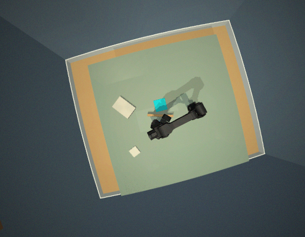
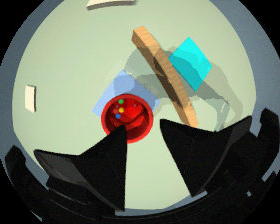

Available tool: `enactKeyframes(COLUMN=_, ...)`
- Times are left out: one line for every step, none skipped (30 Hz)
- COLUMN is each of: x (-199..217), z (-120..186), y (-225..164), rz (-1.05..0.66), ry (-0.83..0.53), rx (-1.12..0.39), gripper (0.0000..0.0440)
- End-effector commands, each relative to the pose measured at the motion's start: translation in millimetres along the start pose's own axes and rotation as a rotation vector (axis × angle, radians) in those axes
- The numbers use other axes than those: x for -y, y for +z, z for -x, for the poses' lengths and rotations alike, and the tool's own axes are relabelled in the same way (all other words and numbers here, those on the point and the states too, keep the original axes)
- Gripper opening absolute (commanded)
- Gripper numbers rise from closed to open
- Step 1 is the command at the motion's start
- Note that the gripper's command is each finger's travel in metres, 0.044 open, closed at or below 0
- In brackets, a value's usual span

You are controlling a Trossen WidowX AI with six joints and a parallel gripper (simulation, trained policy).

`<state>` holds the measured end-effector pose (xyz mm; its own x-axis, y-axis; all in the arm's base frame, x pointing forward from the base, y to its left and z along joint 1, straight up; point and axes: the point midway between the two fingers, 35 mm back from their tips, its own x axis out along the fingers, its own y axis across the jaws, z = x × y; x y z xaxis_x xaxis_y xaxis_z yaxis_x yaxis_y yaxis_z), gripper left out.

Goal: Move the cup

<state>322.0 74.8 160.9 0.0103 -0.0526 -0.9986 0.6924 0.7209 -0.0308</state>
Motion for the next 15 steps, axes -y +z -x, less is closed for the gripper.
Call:
enactKeyframes(x=1, z=-16, y=-1, rz=-0.007, ry=-0.043, rx=-0.013, gripper=0.0164)
enactKeyframes(x=2, z=-19, y=-2, rz=-0.009, ry=-0.051, rx=-0.015, gripper=0.0165)
enactKeyframes(x=2, z=-23, y=-2, rz=-0.010, ry=-0.058, rx=-0.017, gripper=0.0167)
enactKeyframes(x=2, z=-26, y=-3, rz=-0.012, ry=-0.064, rx=-0.019, gripper=0.0168)
enactKeyframes(x=3, z=-29, y=-3, rz=-0.013, ry=-0.071, rx=-0.021, gripper=0.0169)
enactKeyframes(x=3, z=-33, y=-3, rz=-0.014, ry=-0.077, rx=-0.023, gripper=0.0170)
enactKeyframes(x=3, z=-36, y=-3, rz=-0.014, ry=-0.083, rx=-0.025, gripper=0.0171)
enactKeyframes(x=3, z=-40, y=-4, rz=-0.014, ry=-0.089, rx=-0.026, gripper=0.0172)
enactKeyframes(x=4, z=-43, y=-4, rz=-0.014, ry=-0.094, rx=-0.028, gripper=0.0173)
enactKeyframes(x=4, z=-47, y=-4, rz=-0.014, ry=-0.099, rx=-0.030, gripper=0.0173)
enactKeyframes(x=4, z=-50, y=-5, rz=-0.013, ry=-0.104, rx=-0.031, gripper=0.0174)
enactKeyframes(x=4, z=-54, y=-5, rz=-0.012, ry=-0.108, rx=-0.033, gripper=0.0174)
enactKeyframes(x=5, z=-58, y=-5, rz=-0.010, ry=-0.113, rx=-0.034, gripper=0.0174)
enactKeyframes(x=5, z=-62, y=-6, rz=-0.008, ry=-0.117, rx=-0.036, gripper=0.0174)
enactKeyframes(x=5, z=-66, y=-6, rz=-0.005, ry=-0.121, rx=-0.038, gripper=0.0174)
